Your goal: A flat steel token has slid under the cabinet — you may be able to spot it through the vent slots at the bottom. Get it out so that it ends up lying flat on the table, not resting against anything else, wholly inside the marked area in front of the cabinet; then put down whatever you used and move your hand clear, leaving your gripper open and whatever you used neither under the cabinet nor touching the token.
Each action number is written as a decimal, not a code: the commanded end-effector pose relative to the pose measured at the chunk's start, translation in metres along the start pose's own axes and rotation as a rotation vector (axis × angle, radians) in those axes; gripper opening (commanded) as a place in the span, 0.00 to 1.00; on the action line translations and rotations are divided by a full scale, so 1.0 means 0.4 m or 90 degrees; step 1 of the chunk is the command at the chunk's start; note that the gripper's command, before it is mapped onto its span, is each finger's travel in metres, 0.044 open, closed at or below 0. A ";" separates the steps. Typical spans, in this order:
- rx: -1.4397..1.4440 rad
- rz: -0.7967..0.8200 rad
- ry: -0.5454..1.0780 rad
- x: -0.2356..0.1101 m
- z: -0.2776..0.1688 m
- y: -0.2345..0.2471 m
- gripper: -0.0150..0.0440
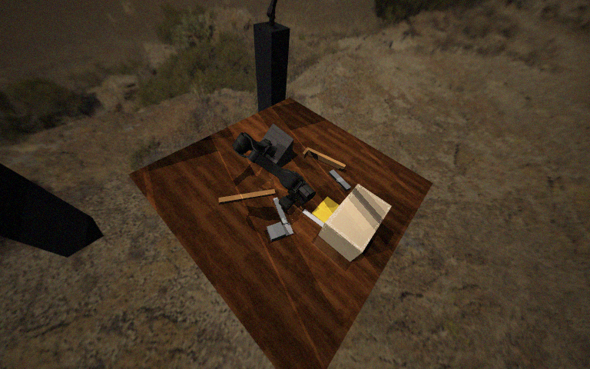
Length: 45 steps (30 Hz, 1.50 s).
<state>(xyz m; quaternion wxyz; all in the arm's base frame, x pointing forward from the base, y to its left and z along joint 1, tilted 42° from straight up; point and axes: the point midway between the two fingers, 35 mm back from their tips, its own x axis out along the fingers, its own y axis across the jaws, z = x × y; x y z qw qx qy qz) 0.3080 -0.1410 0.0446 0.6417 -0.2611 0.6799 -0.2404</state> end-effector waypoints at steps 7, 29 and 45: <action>0.003 -0.001 -0.001 -0.001 0.034 -0.001 0.25; 0.003 -0.001 -0.002 -0.002 0.090 0.000 0.25; 0.004 -0.001 -0.002 -0.003 0.130 0.000 0.25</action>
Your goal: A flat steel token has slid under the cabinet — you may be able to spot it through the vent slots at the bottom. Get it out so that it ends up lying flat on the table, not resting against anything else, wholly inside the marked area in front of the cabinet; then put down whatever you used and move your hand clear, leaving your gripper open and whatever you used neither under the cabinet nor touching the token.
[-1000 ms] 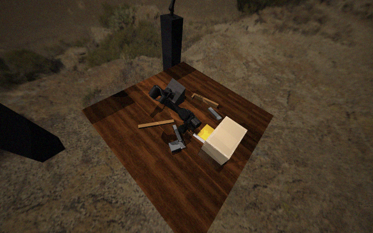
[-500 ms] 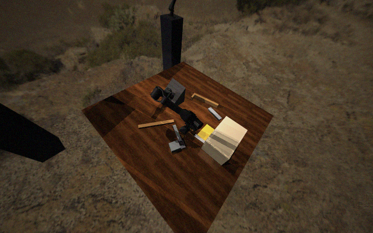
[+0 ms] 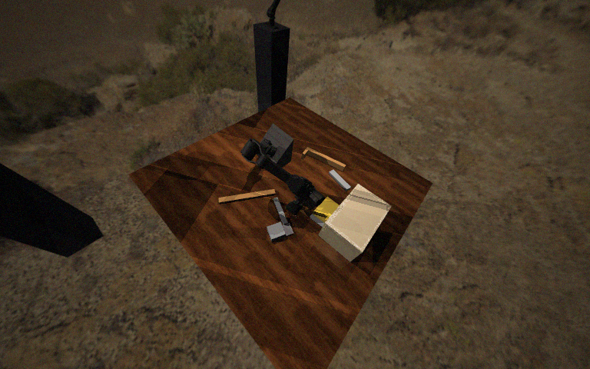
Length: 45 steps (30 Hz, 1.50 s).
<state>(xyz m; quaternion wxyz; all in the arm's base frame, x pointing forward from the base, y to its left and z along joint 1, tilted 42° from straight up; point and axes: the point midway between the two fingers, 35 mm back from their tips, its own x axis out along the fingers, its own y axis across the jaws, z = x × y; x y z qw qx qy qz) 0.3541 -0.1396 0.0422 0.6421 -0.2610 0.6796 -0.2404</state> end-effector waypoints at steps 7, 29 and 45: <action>0.003 -0.001 -0.002 -0.001 0.031 -0.001 0.25; 0.004 -0.001 -0.002 -0.002 0.081 -0.001 0.25; 0.004 -0.001 -0.003 -0.002 0.115 -0.001 0.25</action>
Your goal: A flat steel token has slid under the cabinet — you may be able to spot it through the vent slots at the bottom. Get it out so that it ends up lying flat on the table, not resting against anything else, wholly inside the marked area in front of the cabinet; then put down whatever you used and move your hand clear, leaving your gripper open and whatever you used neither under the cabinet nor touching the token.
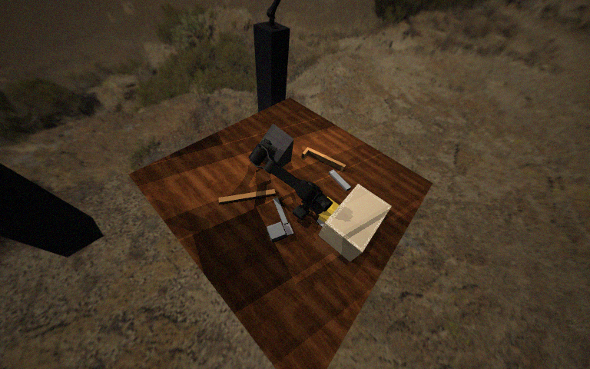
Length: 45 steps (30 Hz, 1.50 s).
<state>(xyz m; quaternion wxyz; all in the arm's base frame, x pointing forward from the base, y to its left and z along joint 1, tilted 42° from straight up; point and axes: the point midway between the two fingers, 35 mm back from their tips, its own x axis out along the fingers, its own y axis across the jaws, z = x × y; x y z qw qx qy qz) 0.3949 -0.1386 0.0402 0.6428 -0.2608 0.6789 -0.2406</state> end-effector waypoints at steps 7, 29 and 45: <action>0.004 -0.001 -0.002 0.001 0.024 0.000 0.25; 0.003 0.000 -0.002 0.007 0.023 0.058 0.25; 0.003 0.000 -0.002 0.007 0.023 0.092 0.25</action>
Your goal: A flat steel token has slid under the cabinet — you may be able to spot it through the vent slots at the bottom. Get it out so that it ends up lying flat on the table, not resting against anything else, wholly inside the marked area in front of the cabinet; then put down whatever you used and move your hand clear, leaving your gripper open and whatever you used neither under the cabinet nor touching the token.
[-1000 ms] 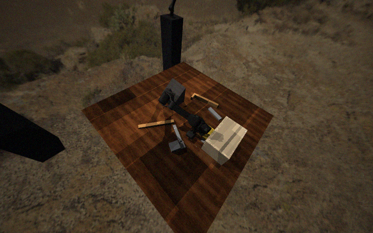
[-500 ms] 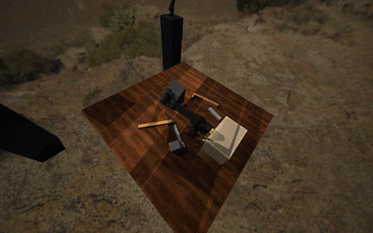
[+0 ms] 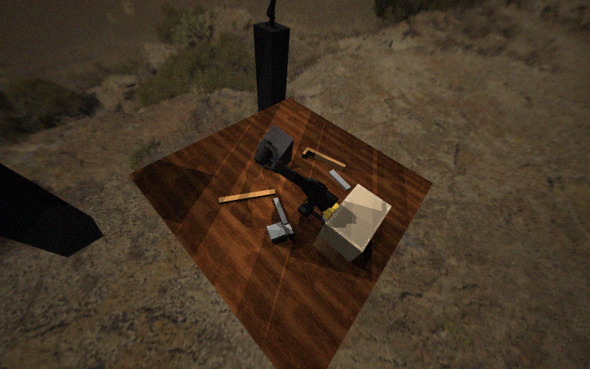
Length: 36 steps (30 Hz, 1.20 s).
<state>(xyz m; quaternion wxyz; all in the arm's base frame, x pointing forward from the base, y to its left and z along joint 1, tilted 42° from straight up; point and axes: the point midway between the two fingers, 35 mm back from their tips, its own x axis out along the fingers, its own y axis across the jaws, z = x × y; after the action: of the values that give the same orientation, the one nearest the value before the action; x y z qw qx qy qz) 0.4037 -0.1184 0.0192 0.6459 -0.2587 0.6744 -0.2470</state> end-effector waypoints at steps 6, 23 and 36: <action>-0.006 0.004 0.002 0.002 -0.003 0.032 0.25; -0.006 0.004 0.002 0.002 -0.004 0.052 0.25; -0.006 0.004 0.002 0.002 -0.022 0.050 0.25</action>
<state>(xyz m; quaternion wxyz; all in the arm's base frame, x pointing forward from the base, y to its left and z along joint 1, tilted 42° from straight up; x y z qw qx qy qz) 0.4000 -0.1044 0.0068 0.6463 -0.2593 0.6749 -0.2442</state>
